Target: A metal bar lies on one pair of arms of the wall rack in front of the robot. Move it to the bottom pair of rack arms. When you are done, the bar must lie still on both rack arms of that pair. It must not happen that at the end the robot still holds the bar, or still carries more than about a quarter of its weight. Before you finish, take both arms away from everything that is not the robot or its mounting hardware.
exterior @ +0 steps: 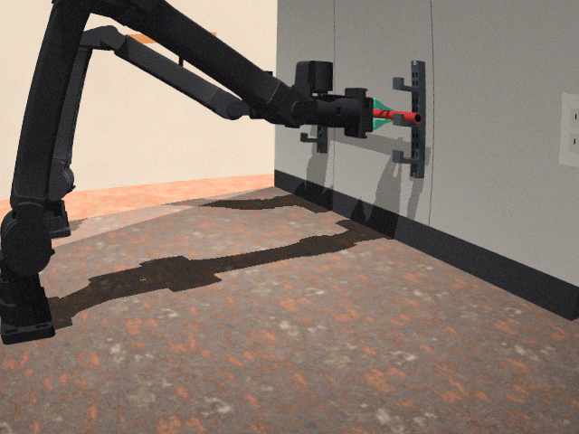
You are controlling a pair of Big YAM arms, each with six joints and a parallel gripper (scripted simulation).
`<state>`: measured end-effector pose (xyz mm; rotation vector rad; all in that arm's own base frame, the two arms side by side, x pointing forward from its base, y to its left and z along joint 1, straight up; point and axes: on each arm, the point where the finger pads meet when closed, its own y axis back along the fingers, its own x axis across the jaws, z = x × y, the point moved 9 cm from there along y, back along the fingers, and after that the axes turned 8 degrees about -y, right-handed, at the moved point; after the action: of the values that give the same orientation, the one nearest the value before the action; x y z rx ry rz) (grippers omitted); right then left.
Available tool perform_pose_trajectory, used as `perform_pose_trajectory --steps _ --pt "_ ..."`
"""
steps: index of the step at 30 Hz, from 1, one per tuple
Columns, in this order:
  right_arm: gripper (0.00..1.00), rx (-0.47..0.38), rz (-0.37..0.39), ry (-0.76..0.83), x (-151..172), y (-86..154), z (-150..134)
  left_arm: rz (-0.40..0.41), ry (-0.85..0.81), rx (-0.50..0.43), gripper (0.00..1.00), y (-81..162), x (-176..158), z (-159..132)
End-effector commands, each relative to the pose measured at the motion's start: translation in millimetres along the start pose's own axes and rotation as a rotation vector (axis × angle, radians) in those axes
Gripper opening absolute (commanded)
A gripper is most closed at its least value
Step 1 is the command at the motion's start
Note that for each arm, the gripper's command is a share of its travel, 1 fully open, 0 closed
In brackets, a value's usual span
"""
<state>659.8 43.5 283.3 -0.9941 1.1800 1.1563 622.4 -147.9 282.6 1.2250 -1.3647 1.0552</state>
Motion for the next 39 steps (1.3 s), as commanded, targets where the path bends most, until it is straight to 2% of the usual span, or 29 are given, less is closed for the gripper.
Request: perform_pose_trajectory --steps 1,23,39 --pt "0.0 -0.002 -0.058 -0.013 -25 -11 0 0.043 0.004 0.022 0.0 4 17 -7" --pt "0.0 -0.002 -0.058 -0.013 -25 -29 -2 0.043 0.004 0.022 0.0 4 17 -7" --pt "0.0 -0.002 -0.058 -0.013 -25 -25 -3 0.043 0.004 0.022 0.0 3 17 -5"
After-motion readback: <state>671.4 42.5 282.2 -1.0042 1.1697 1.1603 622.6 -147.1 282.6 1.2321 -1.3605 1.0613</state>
